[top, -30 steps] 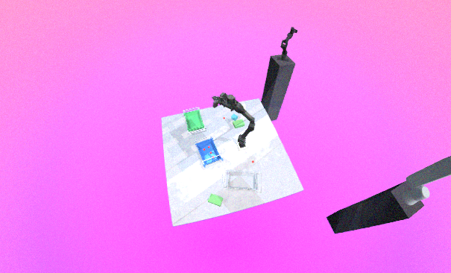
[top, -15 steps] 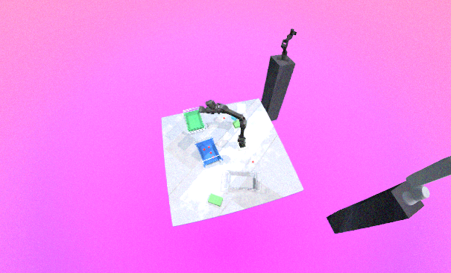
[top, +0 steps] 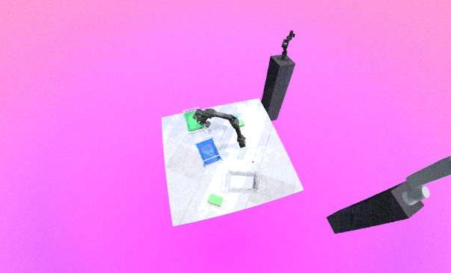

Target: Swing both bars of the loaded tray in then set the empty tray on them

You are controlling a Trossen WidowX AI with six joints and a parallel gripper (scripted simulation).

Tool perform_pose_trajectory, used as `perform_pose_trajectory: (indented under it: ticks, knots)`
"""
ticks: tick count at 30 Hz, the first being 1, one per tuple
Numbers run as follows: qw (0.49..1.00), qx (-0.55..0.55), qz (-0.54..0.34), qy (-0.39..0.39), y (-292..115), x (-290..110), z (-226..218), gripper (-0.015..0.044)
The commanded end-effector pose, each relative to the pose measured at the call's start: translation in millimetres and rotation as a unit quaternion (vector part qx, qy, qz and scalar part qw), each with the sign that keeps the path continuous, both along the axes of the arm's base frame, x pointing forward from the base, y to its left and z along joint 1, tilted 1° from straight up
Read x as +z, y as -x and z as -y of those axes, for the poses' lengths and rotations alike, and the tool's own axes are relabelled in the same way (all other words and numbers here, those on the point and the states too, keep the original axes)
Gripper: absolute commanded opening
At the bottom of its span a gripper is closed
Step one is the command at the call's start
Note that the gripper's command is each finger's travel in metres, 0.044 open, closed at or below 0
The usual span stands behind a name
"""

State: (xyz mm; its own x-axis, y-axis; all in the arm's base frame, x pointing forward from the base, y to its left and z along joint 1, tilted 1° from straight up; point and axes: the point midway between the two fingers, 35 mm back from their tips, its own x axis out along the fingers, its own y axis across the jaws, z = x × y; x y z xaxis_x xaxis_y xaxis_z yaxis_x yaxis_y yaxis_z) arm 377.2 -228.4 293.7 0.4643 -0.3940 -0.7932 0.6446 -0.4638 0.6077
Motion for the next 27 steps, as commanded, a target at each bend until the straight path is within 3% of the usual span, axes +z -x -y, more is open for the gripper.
perform_pose_trajectory:
  ticks: [1,11,27]
  knots:
    - [0.977,-0.144,-0.035,-0.153,-12.0,-71.9,-11.7,0.0081]
    - [0.877,-0.372,-0.110,-0.283,-8.3,-158.7,-34.6,0.0081]
    - [0.871,-0.382,-0.114,-0.287,-8.2,-165.4,-35.6,0.0081]
